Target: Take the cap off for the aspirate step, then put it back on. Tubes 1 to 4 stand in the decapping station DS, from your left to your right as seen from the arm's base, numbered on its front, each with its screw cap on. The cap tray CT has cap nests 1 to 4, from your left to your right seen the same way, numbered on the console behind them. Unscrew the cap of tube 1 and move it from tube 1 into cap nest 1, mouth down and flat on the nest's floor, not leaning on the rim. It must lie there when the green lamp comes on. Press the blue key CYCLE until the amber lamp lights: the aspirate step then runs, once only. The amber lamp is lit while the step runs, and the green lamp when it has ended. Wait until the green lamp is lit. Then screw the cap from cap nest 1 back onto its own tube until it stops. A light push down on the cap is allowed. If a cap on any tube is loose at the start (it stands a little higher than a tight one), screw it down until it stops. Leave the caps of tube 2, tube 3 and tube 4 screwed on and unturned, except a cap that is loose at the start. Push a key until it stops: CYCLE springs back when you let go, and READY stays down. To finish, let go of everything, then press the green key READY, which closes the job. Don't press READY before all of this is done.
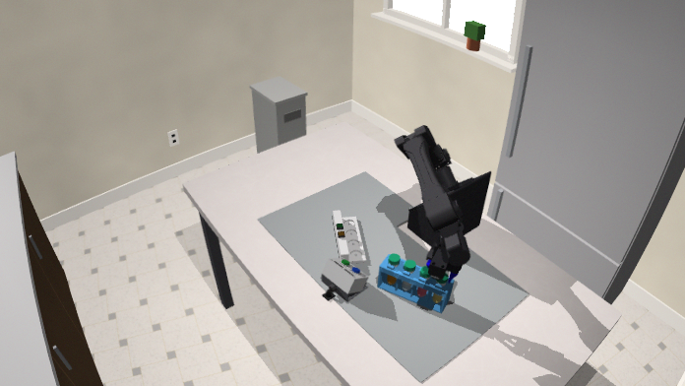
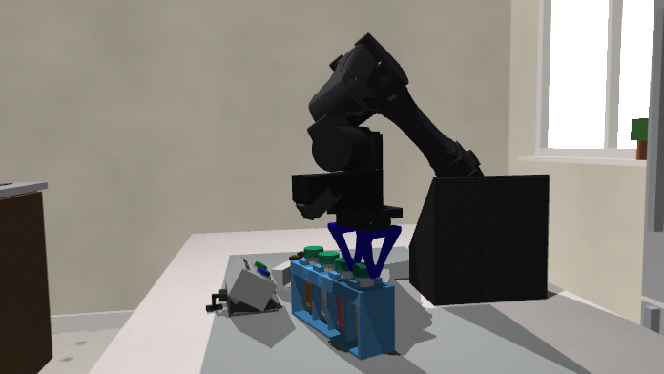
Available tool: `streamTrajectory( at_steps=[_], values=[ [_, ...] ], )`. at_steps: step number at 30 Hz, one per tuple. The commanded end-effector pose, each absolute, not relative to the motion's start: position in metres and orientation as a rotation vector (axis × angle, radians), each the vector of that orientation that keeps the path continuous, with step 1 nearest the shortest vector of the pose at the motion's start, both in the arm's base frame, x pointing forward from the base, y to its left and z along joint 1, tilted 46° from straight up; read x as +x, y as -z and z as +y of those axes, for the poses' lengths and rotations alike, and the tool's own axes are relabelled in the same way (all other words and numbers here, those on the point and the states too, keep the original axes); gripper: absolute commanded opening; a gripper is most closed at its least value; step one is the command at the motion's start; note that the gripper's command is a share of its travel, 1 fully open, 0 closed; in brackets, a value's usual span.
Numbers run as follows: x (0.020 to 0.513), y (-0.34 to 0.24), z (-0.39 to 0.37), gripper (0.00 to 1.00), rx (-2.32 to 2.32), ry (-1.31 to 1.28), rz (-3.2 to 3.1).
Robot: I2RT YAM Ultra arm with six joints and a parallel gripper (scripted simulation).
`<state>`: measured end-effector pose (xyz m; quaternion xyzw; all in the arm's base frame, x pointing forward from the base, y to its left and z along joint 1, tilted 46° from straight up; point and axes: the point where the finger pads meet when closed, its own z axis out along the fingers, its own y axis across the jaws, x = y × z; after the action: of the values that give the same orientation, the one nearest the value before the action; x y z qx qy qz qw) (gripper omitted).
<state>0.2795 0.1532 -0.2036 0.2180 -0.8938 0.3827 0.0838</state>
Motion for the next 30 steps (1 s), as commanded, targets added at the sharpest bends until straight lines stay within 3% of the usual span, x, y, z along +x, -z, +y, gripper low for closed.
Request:
streamTrajectory(
  at_steps=[1, 16, 26, 27, 30],
  values=[
    [0.2815, 0.2013, 0.1581, 0.49, 0.425, -1.177, -2.786],
    [0.2811, 0.2018, 0.1585, 0.49, -0.821, -1.256, -3.022],
    [0.2809, 0.2016, 0.159, 0.49, -0.956, -1.252, -3.018],
    [0.2809, 0.2016, 0.159, 0.0, -0.956, -1.252, -3.018],
    [0.2809, 0.2016, 0.159, 0.0, -0.956, -1.253, -3.018]
  ],
)
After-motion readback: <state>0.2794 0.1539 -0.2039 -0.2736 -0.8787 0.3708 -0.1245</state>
